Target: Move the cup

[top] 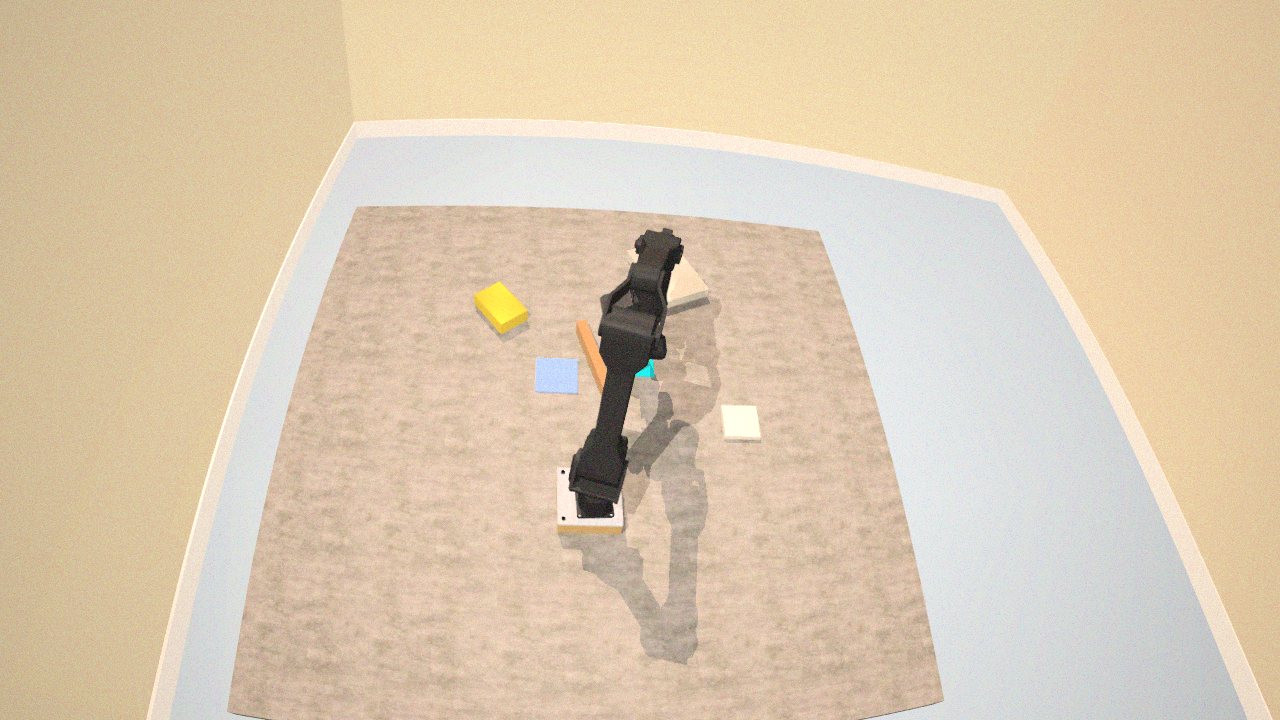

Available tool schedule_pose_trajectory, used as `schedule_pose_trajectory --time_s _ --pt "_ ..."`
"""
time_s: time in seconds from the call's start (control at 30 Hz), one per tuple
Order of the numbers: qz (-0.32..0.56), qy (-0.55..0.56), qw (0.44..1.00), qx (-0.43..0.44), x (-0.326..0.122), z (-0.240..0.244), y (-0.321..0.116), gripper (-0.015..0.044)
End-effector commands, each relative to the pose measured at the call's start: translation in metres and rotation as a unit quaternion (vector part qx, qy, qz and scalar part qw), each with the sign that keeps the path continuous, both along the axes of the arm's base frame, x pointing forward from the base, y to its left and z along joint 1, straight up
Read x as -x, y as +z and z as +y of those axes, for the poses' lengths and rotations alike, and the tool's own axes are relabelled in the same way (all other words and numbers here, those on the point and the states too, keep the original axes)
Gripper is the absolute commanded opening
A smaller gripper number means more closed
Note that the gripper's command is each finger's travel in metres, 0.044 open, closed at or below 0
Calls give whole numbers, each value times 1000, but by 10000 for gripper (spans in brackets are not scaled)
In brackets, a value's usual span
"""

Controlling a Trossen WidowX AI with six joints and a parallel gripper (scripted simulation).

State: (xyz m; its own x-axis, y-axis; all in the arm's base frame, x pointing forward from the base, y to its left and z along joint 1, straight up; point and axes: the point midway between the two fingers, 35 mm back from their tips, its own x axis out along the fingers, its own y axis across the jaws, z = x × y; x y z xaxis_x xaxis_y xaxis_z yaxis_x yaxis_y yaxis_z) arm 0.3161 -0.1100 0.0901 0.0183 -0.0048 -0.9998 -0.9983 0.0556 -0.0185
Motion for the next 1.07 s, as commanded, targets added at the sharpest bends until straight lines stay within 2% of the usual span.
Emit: schedule_pose_trajectory --time_s 0.0,0.27,0.83,1.03 --pt "1 0 1000 0 0 0 -1 225" --pt "1 0 1000 0 0 0 3 435" --pt "-3 2 1000 -1 2 0 61 440" --pt "-1 0 1000 0 3 -1 59 440"
